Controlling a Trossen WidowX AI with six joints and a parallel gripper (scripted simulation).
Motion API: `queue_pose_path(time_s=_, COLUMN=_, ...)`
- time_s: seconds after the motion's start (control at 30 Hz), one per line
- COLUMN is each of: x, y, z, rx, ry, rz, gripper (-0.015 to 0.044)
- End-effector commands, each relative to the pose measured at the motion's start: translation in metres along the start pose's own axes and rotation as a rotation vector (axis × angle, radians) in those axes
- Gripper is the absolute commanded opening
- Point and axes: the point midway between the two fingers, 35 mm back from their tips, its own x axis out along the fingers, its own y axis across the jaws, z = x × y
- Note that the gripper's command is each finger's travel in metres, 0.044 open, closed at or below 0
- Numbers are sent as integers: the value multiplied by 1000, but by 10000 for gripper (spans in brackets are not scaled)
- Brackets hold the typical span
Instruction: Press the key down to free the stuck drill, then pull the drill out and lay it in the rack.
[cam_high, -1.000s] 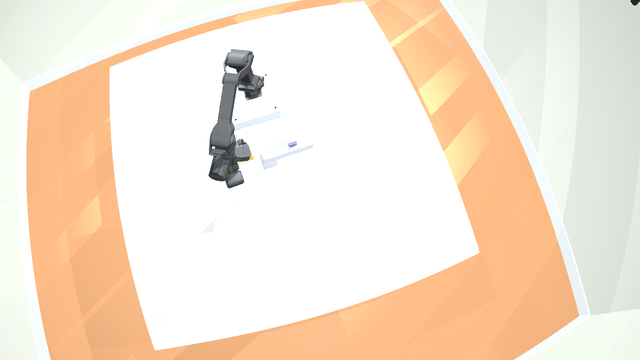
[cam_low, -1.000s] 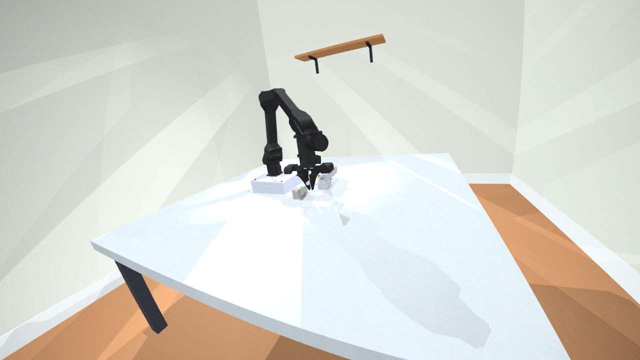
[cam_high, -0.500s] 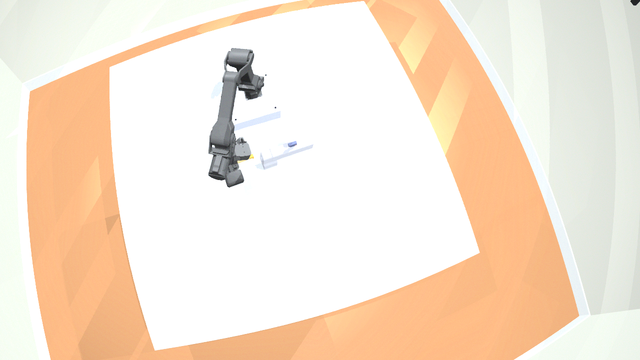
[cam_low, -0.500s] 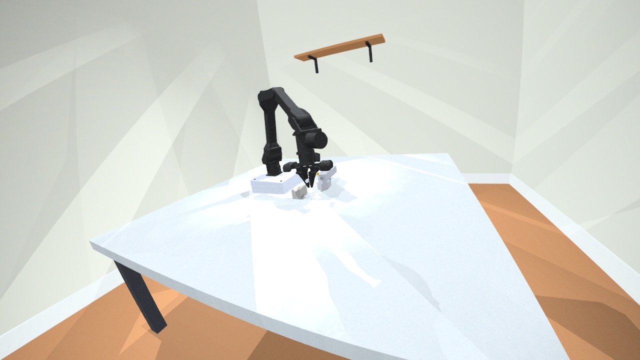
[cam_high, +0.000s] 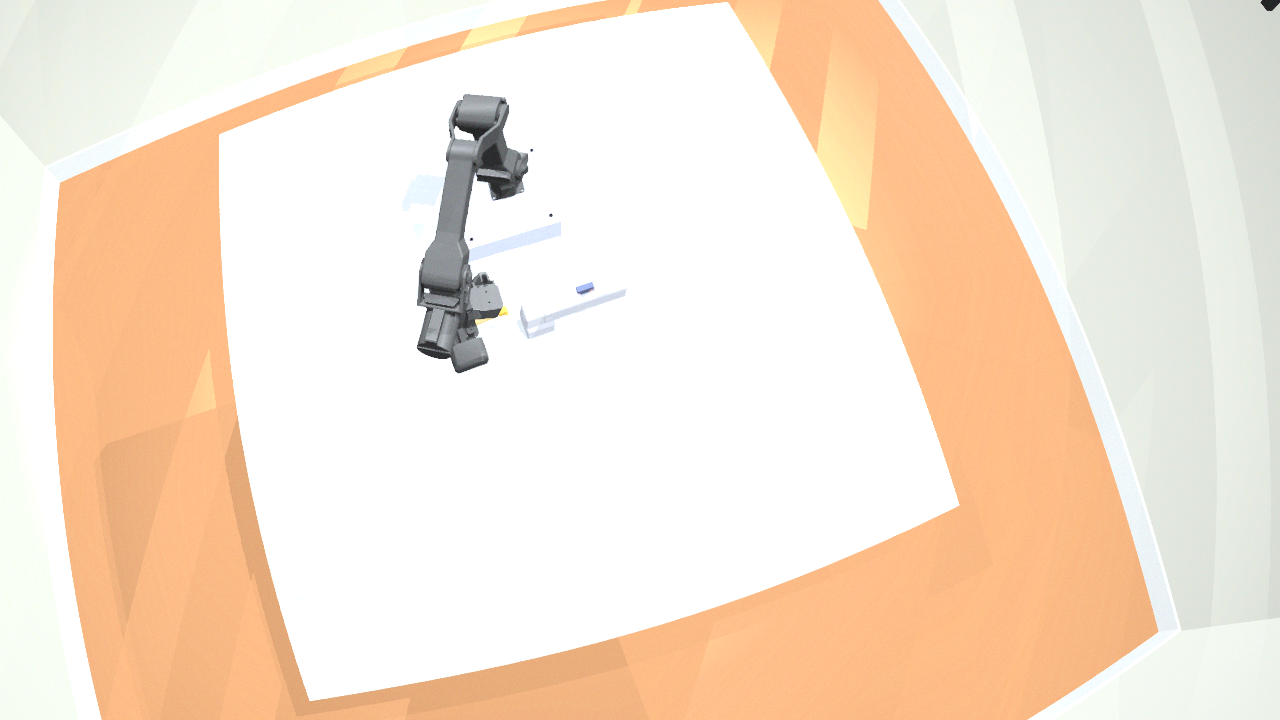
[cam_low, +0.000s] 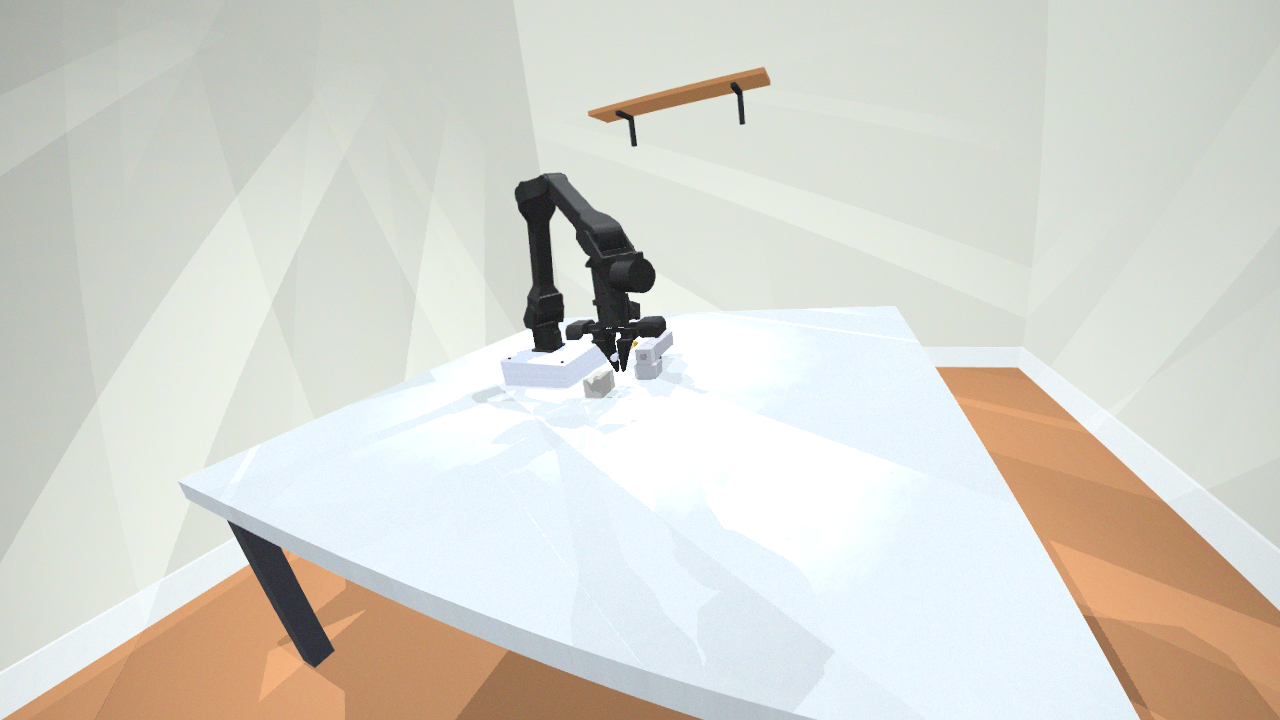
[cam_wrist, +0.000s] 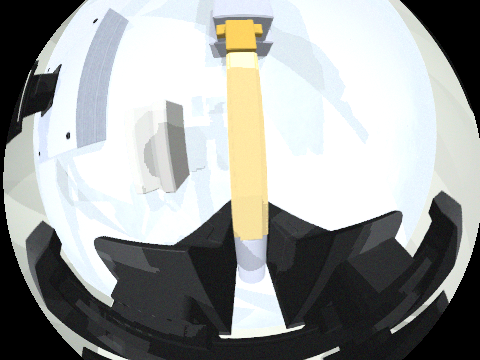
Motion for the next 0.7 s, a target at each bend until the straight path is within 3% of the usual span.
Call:
queue_pose_path(time_s=0.0, x=-3, y=-1, z=0, rx=2, ry=-2, rz=-5, gripper=0)
queue_pose_path(time_s=0.67, x=3, y=37, z=-6, rx=1, ry=-1, rz=-1, gripper=0)
